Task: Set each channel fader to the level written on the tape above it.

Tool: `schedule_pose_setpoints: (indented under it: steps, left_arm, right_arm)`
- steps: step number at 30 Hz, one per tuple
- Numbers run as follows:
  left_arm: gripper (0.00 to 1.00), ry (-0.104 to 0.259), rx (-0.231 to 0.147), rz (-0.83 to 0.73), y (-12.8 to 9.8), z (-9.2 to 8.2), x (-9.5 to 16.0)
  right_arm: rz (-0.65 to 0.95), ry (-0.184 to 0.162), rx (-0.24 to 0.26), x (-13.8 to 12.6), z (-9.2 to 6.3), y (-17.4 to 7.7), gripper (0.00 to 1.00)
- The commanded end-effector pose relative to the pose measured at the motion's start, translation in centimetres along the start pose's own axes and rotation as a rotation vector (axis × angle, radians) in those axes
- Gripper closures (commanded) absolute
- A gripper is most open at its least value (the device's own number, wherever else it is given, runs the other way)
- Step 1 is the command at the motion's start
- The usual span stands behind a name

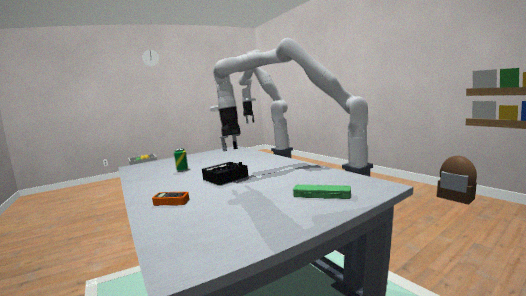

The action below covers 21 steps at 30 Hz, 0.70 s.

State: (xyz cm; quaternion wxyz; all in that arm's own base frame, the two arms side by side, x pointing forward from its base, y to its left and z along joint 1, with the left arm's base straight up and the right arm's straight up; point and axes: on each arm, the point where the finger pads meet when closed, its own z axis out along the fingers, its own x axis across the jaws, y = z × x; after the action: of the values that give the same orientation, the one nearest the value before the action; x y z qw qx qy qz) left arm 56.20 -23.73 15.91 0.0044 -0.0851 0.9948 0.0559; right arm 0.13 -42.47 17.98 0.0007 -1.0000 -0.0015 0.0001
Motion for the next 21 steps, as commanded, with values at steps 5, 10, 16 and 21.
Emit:
schedule_pose_setpoints:
  steps: [5, 10, 16, 21]
  left_arm:
    - [0.00, -0.002, 0.001, 0.000, 0.0, -0.1, 0.0]
    - [0.00, -0.002, 0.001, 0.000, 0.0, -0.1, 0.0]
    - [0.00, -0.002, 0.001, 0.000, 0.0, -0.1, 0.0]
    - [0.00, 0.001, 0.024, 0.039, -1.3, -0.9, 0.0]
  right_arm:
    - [0.000, 0.000, -0.002, 0.0, -0.1, 0.0, 0.00]
    - [0.000, 0.000, -0.002, 0.0, -0.1, 0.0, 0.00]
    - [0.000, 0.000, -0.002, 0.0, -0.1, 0.0, 0.00]
    - [0.000, 0.000, -0.002, 0.0, -0.1, 0.0, 0.00]
